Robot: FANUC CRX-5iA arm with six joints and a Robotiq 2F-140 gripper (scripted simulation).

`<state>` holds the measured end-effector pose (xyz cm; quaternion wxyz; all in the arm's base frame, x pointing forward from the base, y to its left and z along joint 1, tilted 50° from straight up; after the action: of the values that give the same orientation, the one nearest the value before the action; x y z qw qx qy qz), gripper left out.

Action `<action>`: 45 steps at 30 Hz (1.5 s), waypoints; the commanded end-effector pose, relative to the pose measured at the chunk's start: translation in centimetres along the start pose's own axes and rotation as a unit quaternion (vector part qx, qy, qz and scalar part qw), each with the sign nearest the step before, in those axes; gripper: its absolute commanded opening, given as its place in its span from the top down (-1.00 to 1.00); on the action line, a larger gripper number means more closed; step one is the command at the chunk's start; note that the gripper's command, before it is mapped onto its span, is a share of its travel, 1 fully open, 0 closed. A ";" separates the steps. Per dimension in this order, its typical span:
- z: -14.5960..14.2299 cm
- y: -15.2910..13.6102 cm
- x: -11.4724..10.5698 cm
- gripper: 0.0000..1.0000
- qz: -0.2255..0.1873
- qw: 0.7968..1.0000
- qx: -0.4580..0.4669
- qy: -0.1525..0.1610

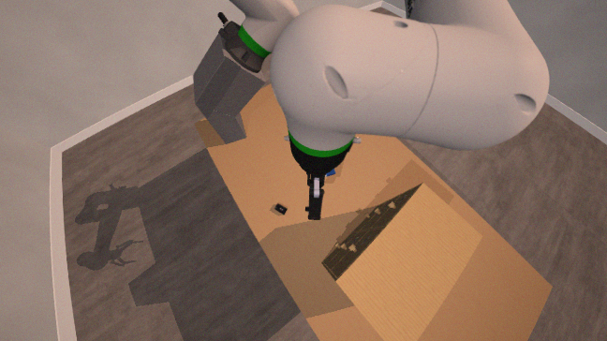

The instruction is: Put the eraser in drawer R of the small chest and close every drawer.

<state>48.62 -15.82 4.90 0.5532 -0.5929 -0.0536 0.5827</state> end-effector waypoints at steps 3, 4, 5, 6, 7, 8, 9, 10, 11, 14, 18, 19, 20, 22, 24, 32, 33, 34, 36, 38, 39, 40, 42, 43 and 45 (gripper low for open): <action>-0.1 -0.4 0.7 -1.00 0.004 0.997 0.076 0.000; -0.2 -0.4 0.8 -1.00 0.004 0.996 0.088 0.000; -0.2 -0.5 0.9 -1.00 0.004 0.995 0.100 0.000; -0.2 -0.6 1.0 -1.00 0.004 0.994 0.112 0.000; -0.2 -0.6 1.1 -1.00 0.004 0.992 0.124 0.000; -0.2 -0.7 1.2 -1.00 0.004 0.991 0.136 0.000; -0.3 -0.7 1.3 -1.00 0.004 0.989 0.147 0.000; -0.3 -0.8 1.4 -1.00 0.003 0.987 0.158 0.001; -0.3 -0.8 1.5 -1.00 0.003 0.986 0.169 0.001; -0.3 -1.0 1.8 -1.00 0.003 0.980 0.200 0.001; -0.4 -1.1 2.1 -1.00 0.003 0.973 0.229 0.001; -0.4 -1.1 2.1 -1.00 0.003 0.973 0.229 0.001; -0.4 -1.2 2.2 -1.00 0.003 0.971 0.238 0.001; -0.4 -1.2 2.4 -1.00 0.003 0.967 0.255 0.001; -0.4 -1.3 2.5 -1.00 0.003 0.962 0.272 0.001; -0.5 -1.6 3.1 -1.00 0.003 0.945 0.326 0.001; -0.5 -1.6 3.1 -1.00 0.003 0.943 0.332 0.002; -0.6 -1.6 3.2 -1.00 0.003 0.941 0.337 0.002; -0.6 -1.6 3.2 -1.00 0.003 0.941 0.337 0.002; -0.6 -1.7 3.3 -1.00 0.003 0.938 0.348 0.002; -0.6 -1.7 3.3 -1.00 0.003 0.936 0.352 0.002; -0.6 -1.7 3.4 -1.00 0.003 0.934 0.357 0.002; -0.6 -1.8 3.5 -1.00 0.003 0.931 0.365 0.002; -0.6 -1.8 3.5 -1.00 0.003 0.930 0.368 0.002; -0.6 -1.8 3.6 -1.00 0.003 0.927 0.375 0.002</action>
<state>51.17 -13.02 3.81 0.7291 -0.3527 0.1640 0.5632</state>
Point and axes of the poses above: the point where the finger pads meet when closed, its own x axis out along the fingers, its own z axis across the jaws, y = z × x, the point moved 6 cm from there along -x, back along the fingers, and after that the axes turned 1 degree about -x, right-handed, at the moved point
